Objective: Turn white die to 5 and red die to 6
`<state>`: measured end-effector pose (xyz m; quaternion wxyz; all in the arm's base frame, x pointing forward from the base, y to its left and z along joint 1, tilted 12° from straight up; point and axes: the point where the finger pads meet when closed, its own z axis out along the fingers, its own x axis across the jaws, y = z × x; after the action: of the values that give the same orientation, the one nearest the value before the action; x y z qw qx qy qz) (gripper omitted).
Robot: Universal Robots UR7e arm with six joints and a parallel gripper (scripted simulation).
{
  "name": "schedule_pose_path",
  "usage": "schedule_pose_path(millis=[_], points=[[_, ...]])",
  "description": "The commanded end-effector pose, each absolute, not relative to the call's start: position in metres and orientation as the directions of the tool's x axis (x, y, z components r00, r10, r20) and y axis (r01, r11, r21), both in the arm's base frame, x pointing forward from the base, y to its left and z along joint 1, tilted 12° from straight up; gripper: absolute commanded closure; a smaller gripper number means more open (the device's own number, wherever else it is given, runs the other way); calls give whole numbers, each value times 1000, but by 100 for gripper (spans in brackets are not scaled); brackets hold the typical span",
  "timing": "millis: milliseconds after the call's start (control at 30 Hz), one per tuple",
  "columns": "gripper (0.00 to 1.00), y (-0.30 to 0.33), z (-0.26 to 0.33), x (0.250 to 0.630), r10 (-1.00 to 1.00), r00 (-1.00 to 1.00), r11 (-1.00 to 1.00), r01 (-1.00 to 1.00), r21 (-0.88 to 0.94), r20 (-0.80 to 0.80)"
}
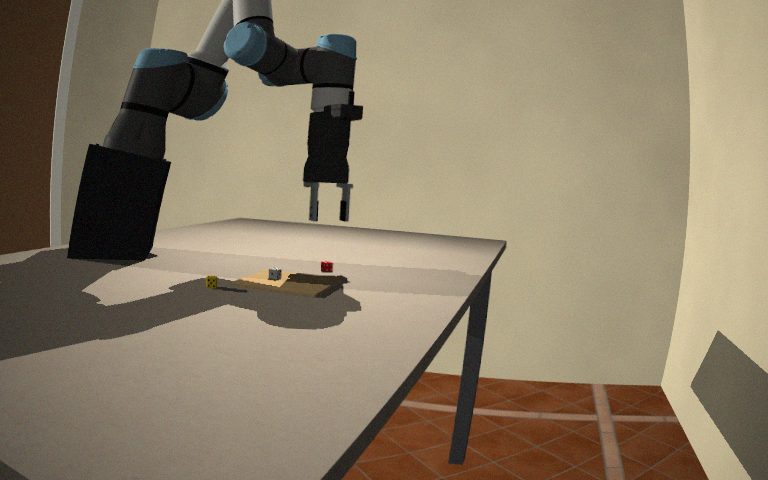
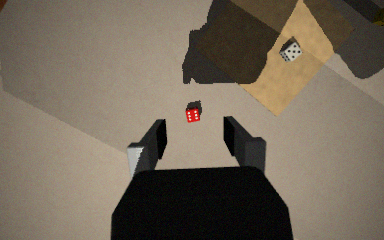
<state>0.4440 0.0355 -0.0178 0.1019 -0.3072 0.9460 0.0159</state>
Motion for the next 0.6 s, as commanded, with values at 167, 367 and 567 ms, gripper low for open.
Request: schedule_pose_path(millis=[167,367,567], points=[[0,39,-26,443,-781,-596,617,-782,-89,-186],[0,40,-28,443,-825,-535,557,-824,-103,-179],[0,40,-29,442,-841,-511,532,-840,-108,-176]])
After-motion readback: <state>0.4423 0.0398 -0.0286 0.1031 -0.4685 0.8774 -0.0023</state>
